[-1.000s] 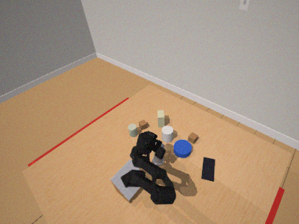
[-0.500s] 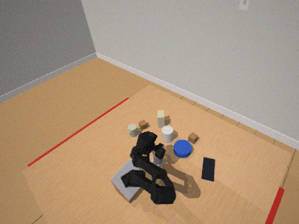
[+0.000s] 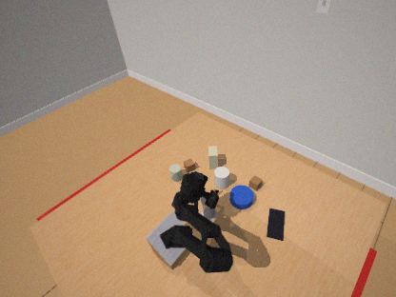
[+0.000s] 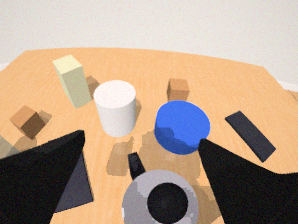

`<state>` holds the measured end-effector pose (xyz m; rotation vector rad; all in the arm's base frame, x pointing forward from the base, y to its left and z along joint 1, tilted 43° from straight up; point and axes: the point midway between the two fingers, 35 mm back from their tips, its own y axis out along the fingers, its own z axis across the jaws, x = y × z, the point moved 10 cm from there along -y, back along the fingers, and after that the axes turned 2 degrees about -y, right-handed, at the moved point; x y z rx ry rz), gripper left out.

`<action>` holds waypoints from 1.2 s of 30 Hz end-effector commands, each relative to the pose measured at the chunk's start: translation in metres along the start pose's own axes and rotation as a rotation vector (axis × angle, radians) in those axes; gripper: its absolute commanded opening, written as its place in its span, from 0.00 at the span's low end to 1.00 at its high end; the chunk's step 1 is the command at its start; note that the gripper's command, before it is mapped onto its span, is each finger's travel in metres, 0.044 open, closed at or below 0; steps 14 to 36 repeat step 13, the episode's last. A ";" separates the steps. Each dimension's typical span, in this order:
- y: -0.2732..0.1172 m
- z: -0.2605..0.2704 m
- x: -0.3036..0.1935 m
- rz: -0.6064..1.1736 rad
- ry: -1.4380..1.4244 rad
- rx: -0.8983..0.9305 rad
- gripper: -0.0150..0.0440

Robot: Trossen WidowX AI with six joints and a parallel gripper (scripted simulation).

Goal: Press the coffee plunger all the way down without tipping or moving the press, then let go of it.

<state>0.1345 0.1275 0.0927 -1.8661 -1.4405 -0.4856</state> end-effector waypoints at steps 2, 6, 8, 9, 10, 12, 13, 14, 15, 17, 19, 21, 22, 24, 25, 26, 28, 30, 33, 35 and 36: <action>-0.009 0.005 0.014 0.008 0.022 0.020 1.00; -0.025 0.006 0.026 0.043 0.008 0.015 1.00; -0.036 0.002 0.033 0.051 -0.002 0.006 1.00; -0.041 0.000 0.036 0.052 -0.007 -0.001 1.00; -0.047 -0.003 0.039 0.050 -0.013 -0.007 1.00; -0.057 -0.010 0.044 0.043 -0.025 -0.021 1.00; -0.060 -0.013 0.045 0.039 -0.028 -0.025 1.00; -0.060 -0.013 0.045 0.039 -0.028 -0.025 1.00; -0.060 -0.013 0.045 0.039 -0.028 -0.025 1.00; -0.060 -0.013 0.045 0.039 -0.028 -0.025 1.00; -0.060 -0.013 0.045 0.039 -0.028 -0.025 1.00; -0.060 -0.013 0.045 0.039 -0.028 -0.025 1.00; -0.060 -0.013 0.045 0.039 -0.028 -0.025 1.00; -0.060 -0.013 0.045 0.039 -0.028 -0.025 1.00; -0.060 -0.013 0.045 0.039 -0.028 -0.025 1.00; -0.060 -0.013 0.045 0.039 -0.028 -0.025 1.00; -0.060 -0.013 0.045 0.039 -0.028 -0.025 1.00; -0.060 -0.013 0.045 0.039 -0.028 -0.025 1.00; -0.060 -0.013 0.045 0.039 -0.028 -0.025 1.00; -0.060 -0.013 0.045 0.039 -0.028 -0.025 1.00; -0.060 -0.013 0.045 0.039 -0.028 -0.025 1.00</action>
